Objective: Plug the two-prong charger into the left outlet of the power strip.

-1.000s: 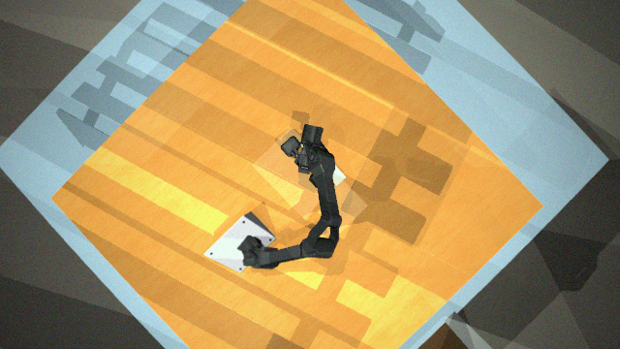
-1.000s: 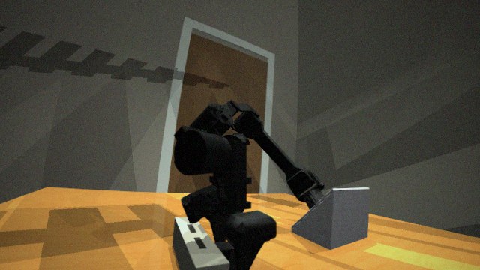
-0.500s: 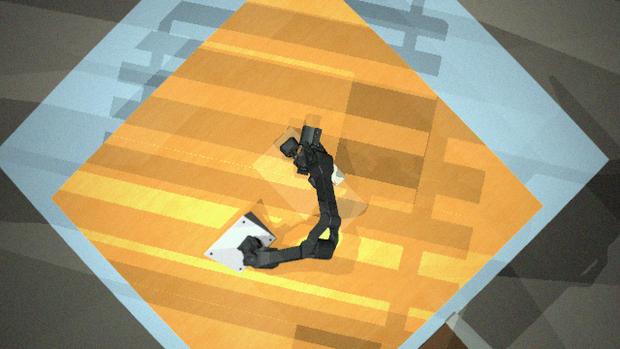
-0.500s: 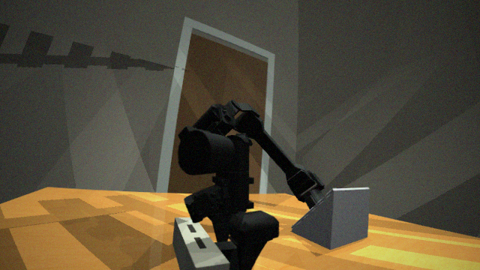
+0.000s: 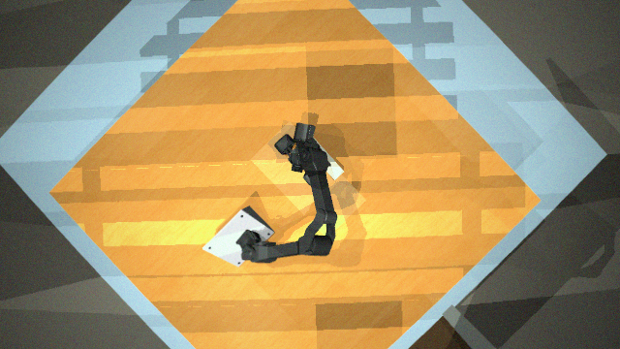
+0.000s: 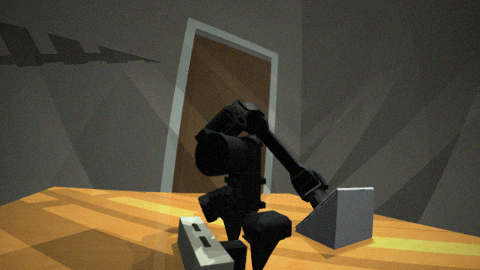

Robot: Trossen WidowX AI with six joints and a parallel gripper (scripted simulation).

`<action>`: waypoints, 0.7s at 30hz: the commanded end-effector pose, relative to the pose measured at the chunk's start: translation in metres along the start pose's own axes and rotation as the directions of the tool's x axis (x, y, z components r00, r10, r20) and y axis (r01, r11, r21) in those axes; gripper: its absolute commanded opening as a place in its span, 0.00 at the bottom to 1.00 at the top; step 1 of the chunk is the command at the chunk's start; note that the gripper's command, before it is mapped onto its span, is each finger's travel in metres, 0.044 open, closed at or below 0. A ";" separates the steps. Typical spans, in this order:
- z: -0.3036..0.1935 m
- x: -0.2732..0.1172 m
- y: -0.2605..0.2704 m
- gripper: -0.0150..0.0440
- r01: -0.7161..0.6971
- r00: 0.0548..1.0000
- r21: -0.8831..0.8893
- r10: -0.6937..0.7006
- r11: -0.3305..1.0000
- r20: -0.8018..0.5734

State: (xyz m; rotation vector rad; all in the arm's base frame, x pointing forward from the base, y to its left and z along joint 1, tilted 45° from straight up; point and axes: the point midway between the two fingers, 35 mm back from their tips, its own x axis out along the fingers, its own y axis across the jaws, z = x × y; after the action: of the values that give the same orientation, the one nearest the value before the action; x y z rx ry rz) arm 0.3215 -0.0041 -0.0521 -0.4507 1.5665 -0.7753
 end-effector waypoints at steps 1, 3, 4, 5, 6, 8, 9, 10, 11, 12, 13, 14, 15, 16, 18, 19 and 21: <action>-0.006 -0.001 0.001 1.00 -0.003 1.000 0.003 0.003 1.000 0.003; -0.008 -0.001 0.001 1.00 -0.003 1.000 0.003 0.003 1.000 0.003; -0.009 -0.001 0.001 1.00 -0.003 1.000 0.003 0.003 1.000 0.003; -0.010 -0.001 0.001 1.00 -0.003 1.000 0.003 0.003 1.000 0.003; -0.011 -0.001 0.001 1.00 -0.003 1.000 0.003 0.003 1.000 0.003; -0.013 -0.001 0.001 1.00 -0.003 1.000 0.003 0.003 1.000 0.003; -0.014 -0.001 0.001 1.00 -0.003 1.000 0.003 0.003 1.000 0.003; -0.016 0.000 0.001 1.00 -0.003 1.000 0.003 0.003 1.000 0.003; -0.017 0.000 0.001 1.00 -0.003 1.000 0.003 0.003 1.000 0.003; -0.018 0.000 0.001 1.00 -0.003 1.000 0.003 0.003 1.000 0.003; -0.019 0.000 0.001 1.00 -0.003 1.000 0.003 0.003 1.000 0.003; -0.020 0.000 0.001 1.00 -0.003 1.000 0.002 0.003 1.000 0.003; -0.021 0.000 0.001 1.00 -0.003 1.000 0.002 0.003 1.000 0.002; -0.022 0.000 0.001 1.00 -0.003 1.000 0.002 0.003 1.000 0.002; -0.024 0.000 0.001 1.00 -0.003 1.000 0.002 0.003 1.000 0.002; -0.026 0.001 0.001 1.00 -0.003 1.000 0.002 0.003 1.000 0.002; -0.028 0.001 0.001 1.00 -0.003 1.000 0.002 0.003 1.000 0.002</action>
State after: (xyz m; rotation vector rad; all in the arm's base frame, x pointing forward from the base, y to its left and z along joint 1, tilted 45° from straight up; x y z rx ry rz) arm 0.2989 -0.0001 -0.0537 -0.4539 1.5649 -0.7759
